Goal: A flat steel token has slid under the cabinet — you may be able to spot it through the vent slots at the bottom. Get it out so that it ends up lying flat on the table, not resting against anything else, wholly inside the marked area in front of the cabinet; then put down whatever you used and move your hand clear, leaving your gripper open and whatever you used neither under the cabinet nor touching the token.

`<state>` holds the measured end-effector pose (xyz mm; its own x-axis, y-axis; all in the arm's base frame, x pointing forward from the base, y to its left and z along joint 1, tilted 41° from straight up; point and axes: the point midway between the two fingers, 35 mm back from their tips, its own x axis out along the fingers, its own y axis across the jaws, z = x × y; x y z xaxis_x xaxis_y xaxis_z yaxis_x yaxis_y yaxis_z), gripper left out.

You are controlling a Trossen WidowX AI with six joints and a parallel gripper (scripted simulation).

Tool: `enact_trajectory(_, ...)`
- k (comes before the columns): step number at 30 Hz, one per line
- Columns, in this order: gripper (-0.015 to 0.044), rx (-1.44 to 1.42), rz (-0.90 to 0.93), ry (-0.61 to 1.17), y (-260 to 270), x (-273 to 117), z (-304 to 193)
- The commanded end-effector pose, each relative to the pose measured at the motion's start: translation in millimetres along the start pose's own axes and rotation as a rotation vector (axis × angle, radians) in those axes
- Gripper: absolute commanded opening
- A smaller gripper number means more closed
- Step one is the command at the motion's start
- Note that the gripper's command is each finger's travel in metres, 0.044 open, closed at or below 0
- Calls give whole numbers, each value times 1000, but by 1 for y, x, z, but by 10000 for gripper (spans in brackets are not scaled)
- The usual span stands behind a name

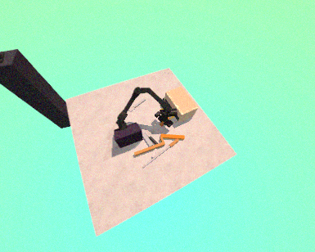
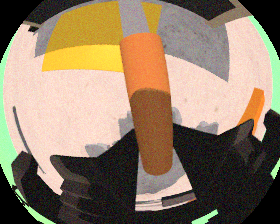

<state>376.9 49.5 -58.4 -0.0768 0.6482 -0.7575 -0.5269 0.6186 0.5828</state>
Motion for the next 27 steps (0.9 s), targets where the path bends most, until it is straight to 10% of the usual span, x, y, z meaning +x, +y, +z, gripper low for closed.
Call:
enact_trajectory(1, 0, -2, 3, -1, 0, 1, -6)
enact_trajectory(27, 0, -1, 2, 1, -2, 1, -41)
